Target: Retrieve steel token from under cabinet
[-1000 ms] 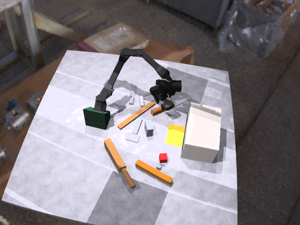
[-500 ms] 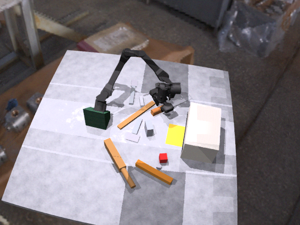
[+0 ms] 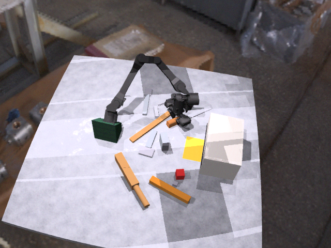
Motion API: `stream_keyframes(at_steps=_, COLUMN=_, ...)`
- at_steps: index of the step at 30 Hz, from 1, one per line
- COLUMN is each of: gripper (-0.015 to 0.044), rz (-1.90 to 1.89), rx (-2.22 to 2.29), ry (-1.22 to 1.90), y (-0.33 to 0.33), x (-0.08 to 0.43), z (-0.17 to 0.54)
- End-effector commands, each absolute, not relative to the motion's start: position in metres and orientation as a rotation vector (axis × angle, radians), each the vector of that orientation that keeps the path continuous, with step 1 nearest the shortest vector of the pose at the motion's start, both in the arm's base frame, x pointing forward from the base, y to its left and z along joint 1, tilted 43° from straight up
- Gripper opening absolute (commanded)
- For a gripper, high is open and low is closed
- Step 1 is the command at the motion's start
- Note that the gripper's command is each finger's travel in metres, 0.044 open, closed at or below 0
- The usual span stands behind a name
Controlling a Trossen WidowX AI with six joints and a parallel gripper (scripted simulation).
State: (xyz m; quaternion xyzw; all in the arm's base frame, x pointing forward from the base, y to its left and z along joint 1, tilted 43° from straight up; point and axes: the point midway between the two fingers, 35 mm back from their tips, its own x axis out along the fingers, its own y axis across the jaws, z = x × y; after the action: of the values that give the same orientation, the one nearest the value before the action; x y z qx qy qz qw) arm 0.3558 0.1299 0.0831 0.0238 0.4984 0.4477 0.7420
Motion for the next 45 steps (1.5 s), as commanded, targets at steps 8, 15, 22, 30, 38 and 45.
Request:
stream_keyframes(at_steps=8, gripper=0.0092, rz=0.982, rx=0.052, ry=1.092, y=0.130, x=0.356, z=0.083)
stream_keyframes(at_steps=15, gripper=0.0000, rz=0.981, rx=0.052, ry=1.093, y=0.129, x=0.354, z=0.083)
stream_keyframes(at_steps=22, gripper=0.0000, rz=0.975, rx=0.055, ry=1.101, y=0.119, x=0.338, z=0.074)
stream_keyframes(at_steps=30, gripper=0.0000, rz=0.974, rx=0.056, ry=1.105, y=0.111, x=0.323, z=0.065)
stream_keyframes(at_steps=38, gripper=0.0000, rz=0.973, rx=0.055, ry=1.105, y=0.100, x=0.320, z=0.078)
stream_keyframes(at_steps=45, gripper=0.0000, rz=0.973, rx=0.055, ry=1.106, y=0.090, x=0.313, z=0.086)
